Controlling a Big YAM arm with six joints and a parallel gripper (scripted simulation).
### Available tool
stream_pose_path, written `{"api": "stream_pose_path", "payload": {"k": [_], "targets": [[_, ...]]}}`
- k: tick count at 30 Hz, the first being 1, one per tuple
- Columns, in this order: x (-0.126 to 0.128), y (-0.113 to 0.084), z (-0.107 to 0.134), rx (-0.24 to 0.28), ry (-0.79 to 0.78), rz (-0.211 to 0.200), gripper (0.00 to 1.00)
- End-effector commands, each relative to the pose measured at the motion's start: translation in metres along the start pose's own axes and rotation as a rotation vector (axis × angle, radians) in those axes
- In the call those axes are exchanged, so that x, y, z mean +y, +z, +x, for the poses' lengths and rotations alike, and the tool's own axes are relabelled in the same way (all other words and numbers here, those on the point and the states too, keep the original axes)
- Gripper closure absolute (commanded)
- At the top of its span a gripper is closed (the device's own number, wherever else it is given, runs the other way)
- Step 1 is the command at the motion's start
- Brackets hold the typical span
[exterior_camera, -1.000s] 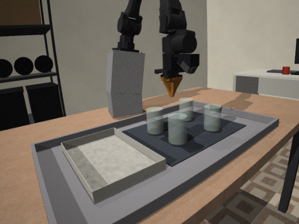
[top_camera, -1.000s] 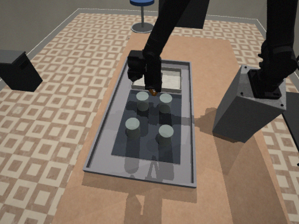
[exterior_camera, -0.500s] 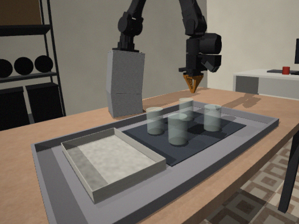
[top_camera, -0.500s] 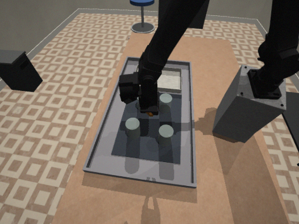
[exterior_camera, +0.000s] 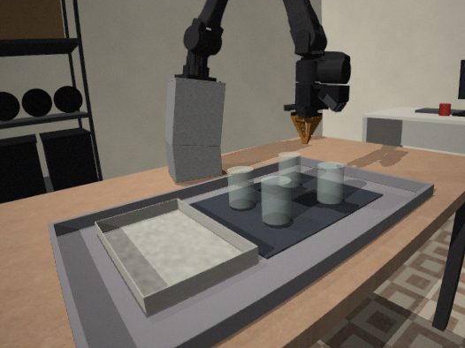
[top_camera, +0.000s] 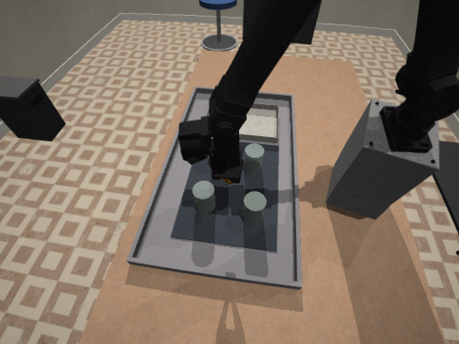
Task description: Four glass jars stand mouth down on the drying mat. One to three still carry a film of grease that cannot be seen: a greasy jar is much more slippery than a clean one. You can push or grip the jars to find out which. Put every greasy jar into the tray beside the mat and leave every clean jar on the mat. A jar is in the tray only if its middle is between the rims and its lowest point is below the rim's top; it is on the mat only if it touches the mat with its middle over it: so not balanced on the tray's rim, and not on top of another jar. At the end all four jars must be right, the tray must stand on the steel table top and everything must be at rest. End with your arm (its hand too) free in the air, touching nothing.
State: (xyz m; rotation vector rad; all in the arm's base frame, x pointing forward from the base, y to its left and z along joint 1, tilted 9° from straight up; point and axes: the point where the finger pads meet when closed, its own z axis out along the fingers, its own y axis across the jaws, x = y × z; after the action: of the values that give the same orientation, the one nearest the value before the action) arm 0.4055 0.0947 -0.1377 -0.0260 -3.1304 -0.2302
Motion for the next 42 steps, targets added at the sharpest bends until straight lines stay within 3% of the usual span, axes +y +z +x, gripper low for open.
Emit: {"api": "stream_pose_path", "payload": {"k": [1,21,22,29,42], "targets": [[0.006,-0.017,-0.02,-0.048,0.004,-0.006,1.0],[0.006,-0.017,-0.02,-0.048,0.004,-0.006,1.0],[0.008,-0.025,-0.027,-0.048,0.004,-0.006,1.0],[0.008,-0.025,-0.027,-0.048,0.004,-0.006,1.0],[0.008,0.027,-0.029,-0.048,0.004,-0.006,1.0]]}}
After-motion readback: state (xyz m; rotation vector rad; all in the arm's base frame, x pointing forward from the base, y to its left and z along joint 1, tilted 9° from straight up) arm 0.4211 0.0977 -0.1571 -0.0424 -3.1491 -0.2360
